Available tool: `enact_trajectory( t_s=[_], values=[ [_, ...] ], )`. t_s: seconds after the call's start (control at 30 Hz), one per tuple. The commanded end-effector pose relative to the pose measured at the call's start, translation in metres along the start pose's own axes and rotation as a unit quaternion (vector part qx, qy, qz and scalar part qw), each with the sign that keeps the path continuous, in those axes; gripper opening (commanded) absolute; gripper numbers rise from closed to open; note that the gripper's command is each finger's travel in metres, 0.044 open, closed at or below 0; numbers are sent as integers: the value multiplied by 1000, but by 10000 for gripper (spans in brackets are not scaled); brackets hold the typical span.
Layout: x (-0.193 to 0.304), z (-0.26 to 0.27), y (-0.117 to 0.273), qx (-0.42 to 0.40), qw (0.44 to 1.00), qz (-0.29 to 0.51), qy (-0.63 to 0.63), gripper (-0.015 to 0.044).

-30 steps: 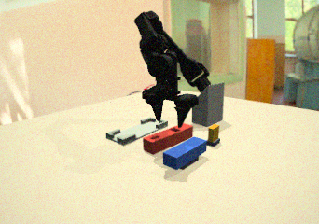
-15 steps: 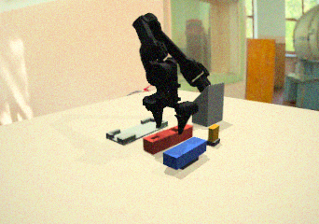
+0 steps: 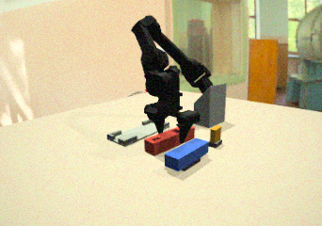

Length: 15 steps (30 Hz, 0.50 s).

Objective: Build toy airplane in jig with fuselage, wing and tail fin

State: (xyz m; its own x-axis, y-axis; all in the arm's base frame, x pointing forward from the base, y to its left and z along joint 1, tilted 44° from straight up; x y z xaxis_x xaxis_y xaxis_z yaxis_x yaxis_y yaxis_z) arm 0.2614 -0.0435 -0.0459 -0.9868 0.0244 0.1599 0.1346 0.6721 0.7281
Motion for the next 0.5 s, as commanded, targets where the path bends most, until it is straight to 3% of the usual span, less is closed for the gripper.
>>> enact_trajectory(
  t_s=[0.0,0.13,0.47],
  values=[
    [3,0,-9,3,1000,3,4,440],
    [3,0,-13,3,1000,3,4,440],
    [3,0,-13,3,1000,3,4,177]
  ],
)
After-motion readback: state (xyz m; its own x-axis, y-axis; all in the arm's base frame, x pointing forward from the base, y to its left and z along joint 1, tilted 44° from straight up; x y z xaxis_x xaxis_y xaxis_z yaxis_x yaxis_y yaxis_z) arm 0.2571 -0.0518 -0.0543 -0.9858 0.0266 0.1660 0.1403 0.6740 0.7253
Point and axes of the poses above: the point midway between the two fingers, 35 mm back from their tips, its own y axis back along the fingers, its own z axis across the jaws, x = y × z, the point moved 4 cm from there along y, back along the fingers, and after that the axes turned 14 degrees about y, right-handed, at the moved point
